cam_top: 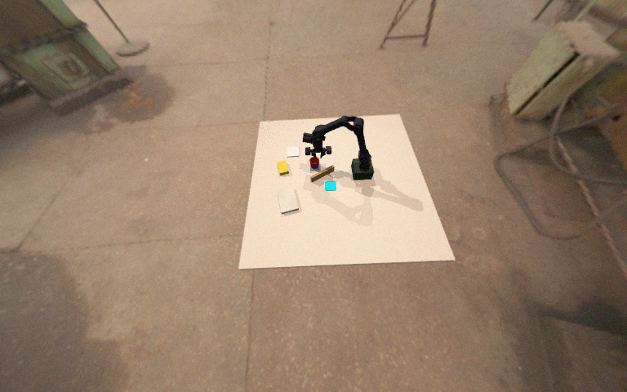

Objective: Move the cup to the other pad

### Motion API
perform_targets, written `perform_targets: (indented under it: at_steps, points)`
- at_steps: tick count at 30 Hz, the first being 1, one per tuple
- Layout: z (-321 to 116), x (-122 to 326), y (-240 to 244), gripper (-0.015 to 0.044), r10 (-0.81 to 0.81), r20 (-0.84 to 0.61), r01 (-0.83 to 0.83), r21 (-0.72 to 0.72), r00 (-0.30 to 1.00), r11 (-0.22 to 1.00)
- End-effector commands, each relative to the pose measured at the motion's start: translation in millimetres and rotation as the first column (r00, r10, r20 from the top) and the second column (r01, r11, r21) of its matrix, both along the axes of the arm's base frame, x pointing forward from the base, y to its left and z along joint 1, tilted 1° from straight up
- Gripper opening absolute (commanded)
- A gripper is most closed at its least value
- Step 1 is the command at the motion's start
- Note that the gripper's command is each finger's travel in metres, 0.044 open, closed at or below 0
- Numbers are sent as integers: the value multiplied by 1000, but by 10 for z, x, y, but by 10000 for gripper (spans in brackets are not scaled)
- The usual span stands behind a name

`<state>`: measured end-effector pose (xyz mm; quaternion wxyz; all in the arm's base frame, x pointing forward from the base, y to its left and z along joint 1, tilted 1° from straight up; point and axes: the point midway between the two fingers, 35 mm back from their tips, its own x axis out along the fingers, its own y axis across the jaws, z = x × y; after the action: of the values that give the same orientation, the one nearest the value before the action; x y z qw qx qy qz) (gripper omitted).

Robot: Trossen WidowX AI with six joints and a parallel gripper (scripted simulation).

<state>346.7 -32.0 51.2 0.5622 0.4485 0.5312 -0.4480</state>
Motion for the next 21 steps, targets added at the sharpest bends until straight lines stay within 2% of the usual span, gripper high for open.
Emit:
perform_targets:
  at_steps: [1,21]
  points:
    - [-82,-8,-2,148,-6,-6,6,2,1000,1000]
    - [-412,3,-11,148,-6,-6,6,2,1000,1000]
